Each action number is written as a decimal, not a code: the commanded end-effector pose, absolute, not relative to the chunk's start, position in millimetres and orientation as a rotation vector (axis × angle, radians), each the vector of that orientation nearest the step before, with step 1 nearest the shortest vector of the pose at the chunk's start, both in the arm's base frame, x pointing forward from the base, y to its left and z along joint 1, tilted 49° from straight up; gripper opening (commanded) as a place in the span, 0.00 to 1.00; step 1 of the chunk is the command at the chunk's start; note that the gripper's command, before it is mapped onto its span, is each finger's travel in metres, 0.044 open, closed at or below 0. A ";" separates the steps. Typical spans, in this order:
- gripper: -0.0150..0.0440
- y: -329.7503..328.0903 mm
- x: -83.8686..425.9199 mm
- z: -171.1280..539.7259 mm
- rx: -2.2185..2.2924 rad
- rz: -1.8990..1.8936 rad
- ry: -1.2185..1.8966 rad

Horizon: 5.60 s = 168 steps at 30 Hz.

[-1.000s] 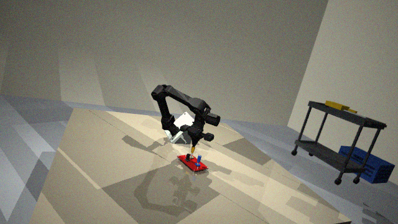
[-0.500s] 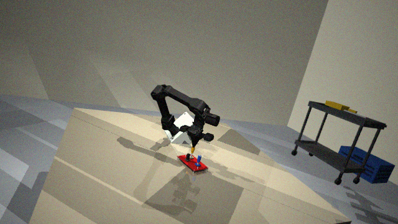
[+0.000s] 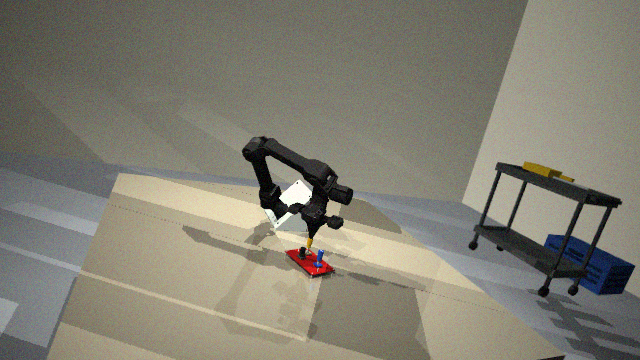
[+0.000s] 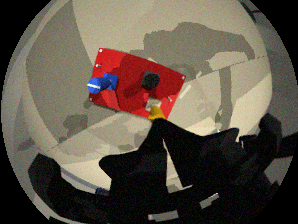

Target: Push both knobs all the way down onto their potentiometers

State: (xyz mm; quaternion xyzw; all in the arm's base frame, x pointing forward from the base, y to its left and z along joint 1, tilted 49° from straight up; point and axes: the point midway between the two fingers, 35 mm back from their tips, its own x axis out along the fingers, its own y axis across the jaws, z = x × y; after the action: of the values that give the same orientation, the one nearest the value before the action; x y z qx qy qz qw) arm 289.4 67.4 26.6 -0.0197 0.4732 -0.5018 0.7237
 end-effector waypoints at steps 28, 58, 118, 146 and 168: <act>0.25 54.3 291.5 17.3 -0.044 -1.124 1.041; 0.25 53.2 291.6 16.3 -0.044 -1.124 1.041; 0.25 60.4 291.5 22.4 -0.044 -1.123 1.041; 0.25 75.1 300.7 45.6 -0.138 -1.003 1.072; 0.25 91.0 344.9 47.6 -0.748 -0.569 1.440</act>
State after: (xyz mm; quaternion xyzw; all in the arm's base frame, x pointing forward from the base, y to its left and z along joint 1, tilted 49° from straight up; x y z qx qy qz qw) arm 336.4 88.3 46.6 -0.2875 0.6172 -0.2894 0.6727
